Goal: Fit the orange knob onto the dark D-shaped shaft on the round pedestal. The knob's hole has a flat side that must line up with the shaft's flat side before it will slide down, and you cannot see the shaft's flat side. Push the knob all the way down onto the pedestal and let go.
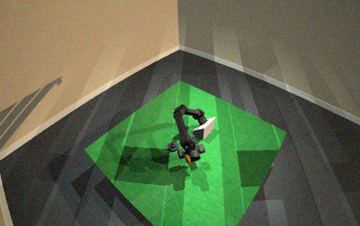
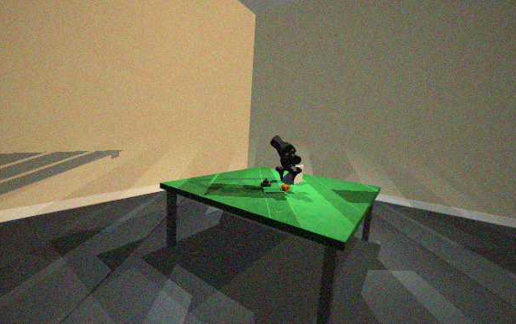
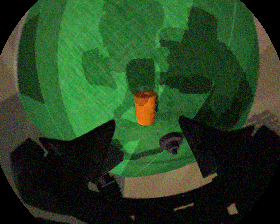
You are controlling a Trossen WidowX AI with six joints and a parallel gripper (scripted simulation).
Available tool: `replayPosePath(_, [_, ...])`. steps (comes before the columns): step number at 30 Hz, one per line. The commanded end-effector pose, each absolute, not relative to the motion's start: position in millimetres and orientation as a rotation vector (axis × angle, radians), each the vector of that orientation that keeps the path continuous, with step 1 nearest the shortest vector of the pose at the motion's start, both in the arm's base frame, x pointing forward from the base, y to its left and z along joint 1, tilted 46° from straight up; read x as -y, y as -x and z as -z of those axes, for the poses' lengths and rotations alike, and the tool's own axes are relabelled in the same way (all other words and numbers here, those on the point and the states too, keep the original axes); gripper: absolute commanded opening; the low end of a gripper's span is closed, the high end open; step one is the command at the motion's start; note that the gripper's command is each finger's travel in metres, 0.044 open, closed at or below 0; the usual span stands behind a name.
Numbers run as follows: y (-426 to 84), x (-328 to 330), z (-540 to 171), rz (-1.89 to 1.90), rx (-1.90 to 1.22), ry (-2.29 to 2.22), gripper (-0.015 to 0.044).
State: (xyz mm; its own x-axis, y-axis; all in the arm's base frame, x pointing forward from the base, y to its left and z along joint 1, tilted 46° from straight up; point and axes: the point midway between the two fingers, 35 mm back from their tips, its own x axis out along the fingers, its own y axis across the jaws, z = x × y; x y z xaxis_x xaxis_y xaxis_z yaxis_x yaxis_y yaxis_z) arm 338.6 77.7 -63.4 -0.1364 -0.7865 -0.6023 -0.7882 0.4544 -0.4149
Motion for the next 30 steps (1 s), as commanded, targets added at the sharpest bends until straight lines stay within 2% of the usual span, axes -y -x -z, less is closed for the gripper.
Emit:
replayPosePath(1, [-337.1, -61.9, 74.5, 0.007, -1.923, 1.324, 0.044])
replayPosePath(30, [-335.7, -33.1, 102.4, 0.008, -1.923, 1.325, 0.044])
